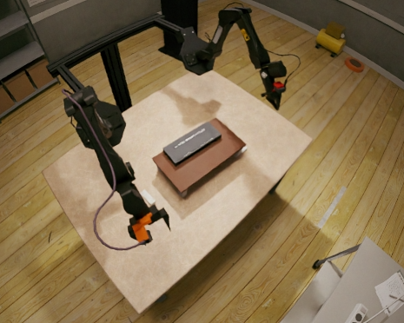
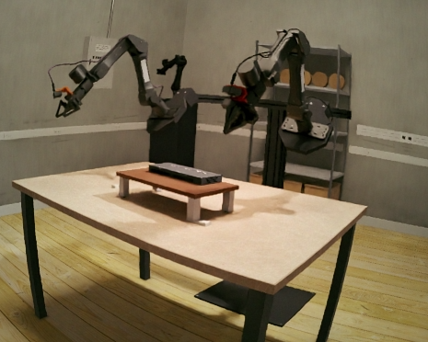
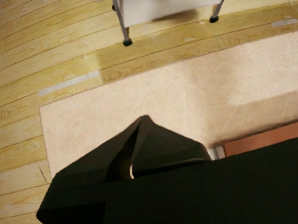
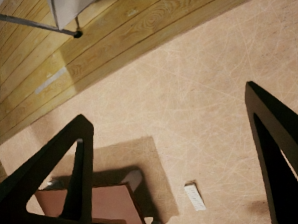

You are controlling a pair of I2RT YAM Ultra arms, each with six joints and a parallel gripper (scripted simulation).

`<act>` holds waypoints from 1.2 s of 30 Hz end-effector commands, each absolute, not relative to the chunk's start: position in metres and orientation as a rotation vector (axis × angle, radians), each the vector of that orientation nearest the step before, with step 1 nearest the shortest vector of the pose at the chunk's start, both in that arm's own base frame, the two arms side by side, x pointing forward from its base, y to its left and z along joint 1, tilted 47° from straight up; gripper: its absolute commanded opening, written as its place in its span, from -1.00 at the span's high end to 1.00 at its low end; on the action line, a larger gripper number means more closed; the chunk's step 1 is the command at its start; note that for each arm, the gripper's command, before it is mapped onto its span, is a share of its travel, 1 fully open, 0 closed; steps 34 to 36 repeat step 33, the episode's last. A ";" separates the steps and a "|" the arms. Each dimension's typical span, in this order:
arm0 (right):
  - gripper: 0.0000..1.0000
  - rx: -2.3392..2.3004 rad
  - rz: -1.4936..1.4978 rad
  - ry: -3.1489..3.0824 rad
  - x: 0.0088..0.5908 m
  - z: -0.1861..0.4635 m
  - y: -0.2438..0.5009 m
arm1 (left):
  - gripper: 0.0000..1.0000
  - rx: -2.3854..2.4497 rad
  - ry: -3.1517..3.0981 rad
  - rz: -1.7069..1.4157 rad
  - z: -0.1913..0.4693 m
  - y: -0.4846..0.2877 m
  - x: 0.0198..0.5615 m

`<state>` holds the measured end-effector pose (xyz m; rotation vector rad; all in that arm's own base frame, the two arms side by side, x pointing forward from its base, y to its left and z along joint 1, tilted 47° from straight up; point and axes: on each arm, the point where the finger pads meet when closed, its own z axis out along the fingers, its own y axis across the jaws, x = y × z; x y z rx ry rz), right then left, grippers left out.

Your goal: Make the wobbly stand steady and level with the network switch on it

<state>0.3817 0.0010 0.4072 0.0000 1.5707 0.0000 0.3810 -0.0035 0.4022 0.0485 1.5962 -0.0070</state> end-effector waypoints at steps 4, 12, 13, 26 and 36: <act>-1.00 -0.009 -0.008 1.542 0.377 0.418 0.000 | 1.00 0.002 1.518 -0.001 0.423 -0.005 0.372; -1.00 -0.008 -0.009 1.544 0.377 0.418 0.000 | 1.00 -0.008 1.503 0.018 0.433 0.002 0.376; -1.00 -0.008 -0.009 1.544 0.377 0.418 0.000 | 1.00 -0.009 1.508 0.019 0.432 0.002 0.376; -1.00 -0.008 -0.009 1.544 0.377 0.418 0.000 | 1.00 -0.005 1.513 0.013 0.430 0.001 0.376; -1.00 -0.008 -0.009 1.544 0.377 0.418 0.000 | 1.00 -0.005 1.513 0.013 0.430 0.001 0.376</act>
